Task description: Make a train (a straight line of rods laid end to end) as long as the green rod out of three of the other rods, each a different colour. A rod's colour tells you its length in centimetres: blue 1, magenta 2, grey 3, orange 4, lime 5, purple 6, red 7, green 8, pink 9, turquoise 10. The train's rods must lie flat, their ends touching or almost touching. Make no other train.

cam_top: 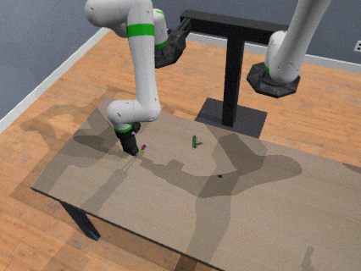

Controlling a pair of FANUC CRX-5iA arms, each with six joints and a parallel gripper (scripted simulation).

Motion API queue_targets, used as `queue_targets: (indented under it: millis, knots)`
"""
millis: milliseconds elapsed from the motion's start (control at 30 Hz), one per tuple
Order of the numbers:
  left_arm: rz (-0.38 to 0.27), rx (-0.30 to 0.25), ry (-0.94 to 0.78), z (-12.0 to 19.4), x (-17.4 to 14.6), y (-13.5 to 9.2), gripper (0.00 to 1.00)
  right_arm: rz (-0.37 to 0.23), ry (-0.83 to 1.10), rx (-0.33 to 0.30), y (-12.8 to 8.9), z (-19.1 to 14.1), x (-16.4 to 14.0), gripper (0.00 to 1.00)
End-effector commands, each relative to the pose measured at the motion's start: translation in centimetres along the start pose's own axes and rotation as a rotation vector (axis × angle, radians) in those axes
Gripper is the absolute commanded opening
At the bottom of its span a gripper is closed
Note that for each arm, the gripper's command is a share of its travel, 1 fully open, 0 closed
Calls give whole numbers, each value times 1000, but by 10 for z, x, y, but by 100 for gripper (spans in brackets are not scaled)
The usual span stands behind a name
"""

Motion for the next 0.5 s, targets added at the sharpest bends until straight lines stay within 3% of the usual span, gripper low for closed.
queue_targets:
  millis: [0, 467]
  knots:
    - [-2, 0, 0, 0, 0, -1, 100, -2, 0, 1, 2, 0, 1, 24]
    - [-2, 0, 0, 0, 0, -1, 100, -2, 0, 1, 6, 0, 1, 24]
Point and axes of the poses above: on each arm, the point where the finger pads meet when closed, its own y axis out along the fingers, its own z axis across the jaws, x = y × z, the point moved 1 cm from there along -y, back along the fingers, and after that the axes turned 4 degrees about -y, right-handed, at the moved point
